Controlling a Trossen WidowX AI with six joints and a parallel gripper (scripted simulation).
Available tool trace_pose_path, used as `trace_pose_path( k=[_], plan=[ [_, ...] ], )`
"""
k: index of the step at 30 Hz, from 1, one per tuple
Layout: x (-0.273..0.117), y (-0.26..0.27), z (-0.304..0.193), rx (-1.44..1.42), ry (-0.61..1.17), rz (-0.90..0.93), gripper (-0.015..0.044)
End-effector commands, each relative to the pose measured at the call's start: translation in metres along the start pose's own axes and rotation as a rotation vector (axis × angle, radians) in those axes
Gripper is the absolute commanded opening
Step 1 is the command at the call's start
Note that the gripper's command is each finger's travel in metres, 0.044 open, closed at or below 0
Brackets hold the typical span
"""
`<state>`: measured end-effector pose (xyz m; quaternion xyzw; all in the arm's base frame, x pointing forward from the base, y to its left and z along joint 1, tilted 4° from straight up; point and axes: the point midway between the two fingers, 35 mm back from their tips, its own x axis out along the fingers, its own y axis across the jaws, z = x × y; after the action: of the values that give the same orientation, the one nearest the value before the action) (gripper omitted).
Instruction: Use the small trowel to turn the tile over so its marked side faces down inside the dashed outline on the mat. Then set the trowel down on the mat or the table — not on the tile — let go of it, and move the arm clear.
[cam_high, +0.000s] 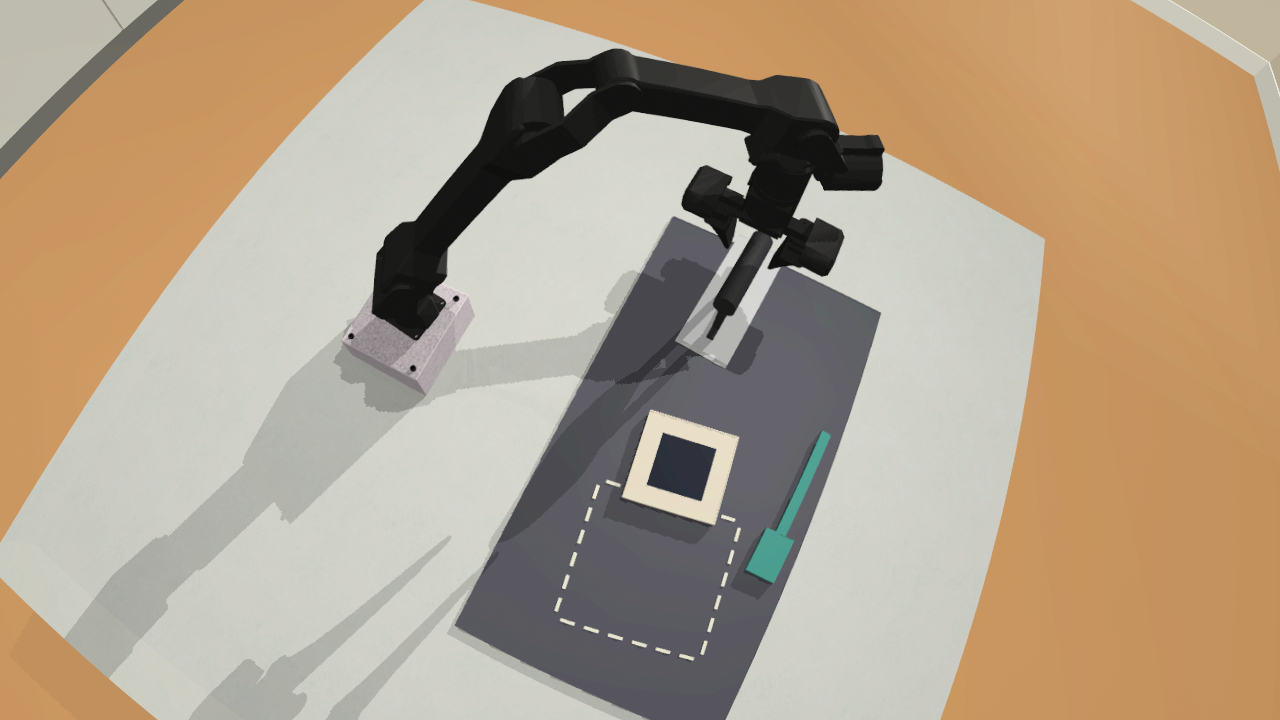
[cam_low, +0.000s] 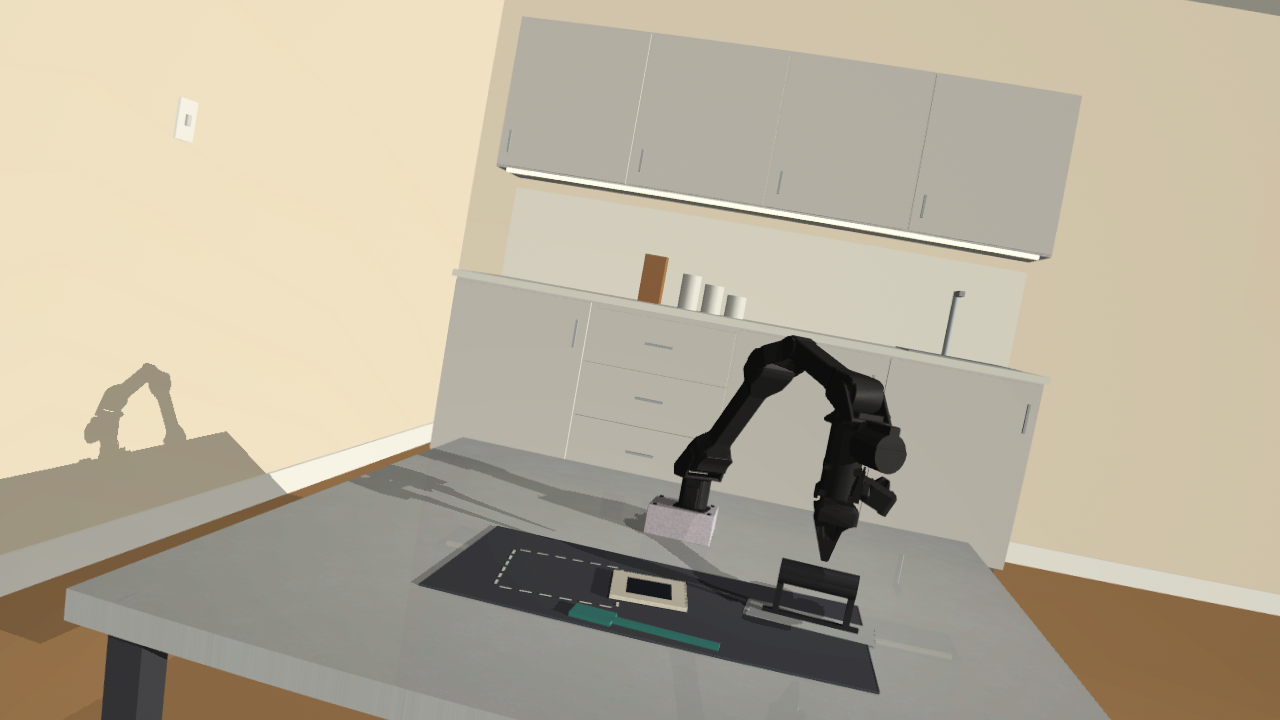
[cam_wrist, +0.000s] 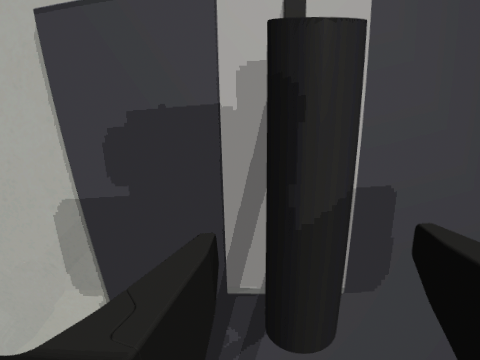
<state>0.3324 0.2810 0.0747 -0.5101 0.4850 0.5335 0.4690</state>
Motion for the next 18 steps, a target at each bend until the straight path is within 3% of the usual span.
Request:
trace_pose_path(
  k=[1, 18],
  plan=[
    [-0.0023, 0.0003, -0.0005, 0.048, 0.001, 0.000, 0.0270],
    [-0.0023, -0.0001, -0.0008, 0.638, 0.001, 0.000, 0.0270]
  ],
)
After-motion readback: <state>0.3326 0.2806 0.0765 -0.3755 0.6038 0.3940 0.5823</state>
